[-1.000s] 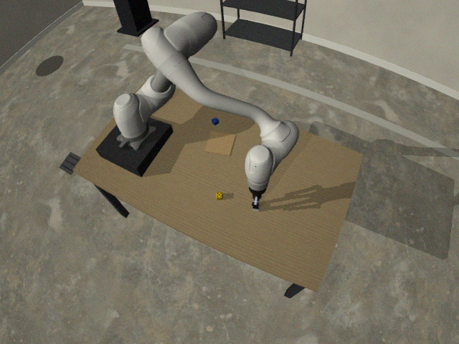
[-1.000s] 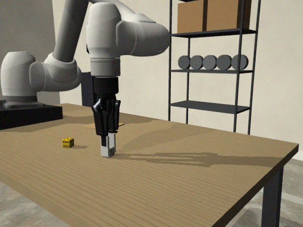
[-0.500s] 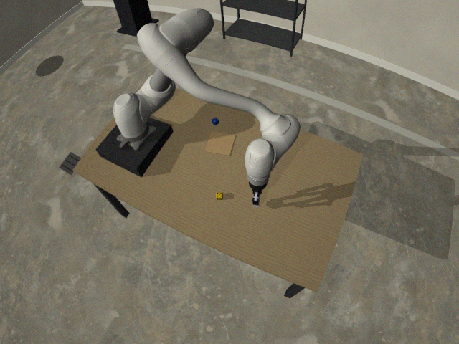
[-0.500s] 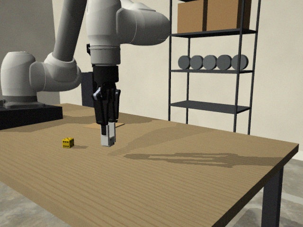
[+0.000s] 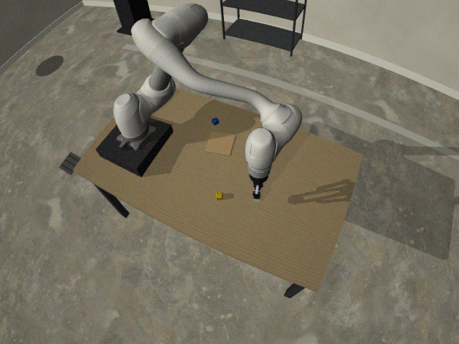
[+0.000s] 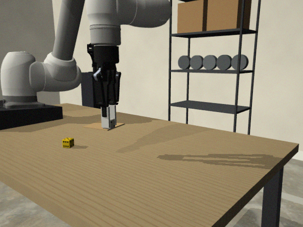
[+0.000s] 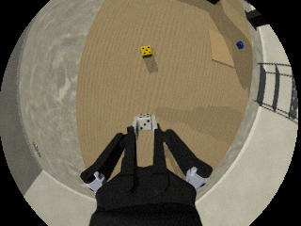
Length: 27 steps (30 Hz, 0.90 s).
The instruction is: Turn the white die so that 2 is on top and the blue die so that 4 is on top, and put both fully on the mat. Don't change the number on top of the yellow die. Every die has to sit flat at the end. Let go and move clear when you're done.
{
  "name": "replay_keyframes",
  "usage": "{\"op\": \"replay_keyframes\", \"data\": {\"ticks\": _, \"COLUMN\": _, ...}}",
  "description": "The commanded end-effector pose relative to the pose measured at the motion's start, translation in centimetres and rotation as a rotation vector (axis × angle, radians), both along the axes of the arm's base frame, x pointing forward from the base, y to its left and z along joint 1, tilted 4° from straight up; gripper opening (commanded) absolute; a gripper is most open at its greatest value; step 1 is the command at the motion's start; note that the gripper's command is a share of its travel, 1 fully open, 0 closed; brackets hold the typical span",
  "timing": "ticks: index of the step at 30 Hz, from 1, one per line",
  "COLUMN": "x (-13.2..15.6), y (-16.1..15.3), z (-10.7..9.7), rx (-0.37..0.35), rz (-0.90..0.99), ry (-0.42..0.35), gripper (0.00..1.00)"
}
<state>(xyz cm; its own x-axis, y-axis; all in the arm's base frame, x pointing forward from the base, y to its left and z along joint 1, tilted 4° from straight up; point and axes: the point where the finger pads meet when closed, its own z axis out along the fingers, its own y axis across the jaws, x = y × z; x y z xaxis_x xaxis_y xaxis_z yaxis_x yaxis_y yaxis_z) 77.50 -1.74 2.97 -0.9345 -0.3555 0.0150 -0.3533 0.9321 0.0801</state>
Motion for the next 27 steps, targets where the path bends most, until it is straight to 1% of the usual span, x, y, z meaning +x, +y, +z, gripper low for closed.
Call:
{"op": "replay_keyframes", "data": {"ticks": 1, "x": 0.1, "y": -0.4, "z": 0.4, "rx": -0.005, "rz": -0.003, "ry": -0.002, "gripper": 0.24}}
{"op": "replay_keyframes", "data": {"ticks": 6, "x": 0.1, "y": -0.4, "z": 0.3, "rx": -0.005, "rz": 0.007, "ry": -0.003, "gripper": 0.24}}
{"op": "replay_keyframes", "data": {"ticks": 12, "x": 0.7, "y": 0.1, "z": -1.1, "rx": 0.000, "rz": 0.133, "ry": -0.011, "gripper": 0.24}}
{"op": "replay_keyframes", "data": {"ticks": 19, "x": 0.7, "y": 0.1, "z": -1.1, "rx": 0.008, "rz": 0.133, "ry": -0.029, "gripper": 0.24}}
{"op": "replay_keyframes", "data": {"ticks": 22, "x": 0.7, "y": -0.1, "z": -1.1, "rx": 0.033, "rz": 0.123, "ry": -0.097, "gripper": 0.24}}
{"op": "replay_keyframes", "data": {"ticks": 23, "x": 0.6, "y": -0.3, "z": -1.1, "rx": 0.043, "rz": 0.117, "ry": -0.133, "gripper": 0.24}}
{"op": "replay_keyframes", "data": {"ticks": 26, "x": 0.4, "y": -0.4, "z": -1.3, "rx": 0.106, "rz": 0.104, "ry": -0.271, "gripper": 0.24}}
{"op": "replay_keyframes", "data": {"ticks": 27, "x": 0.4, "y": -0.4, "z": -1.3, "rx": 0.108, "rz": 0.104, "ry": -0.275, "gripper": 0.24}}
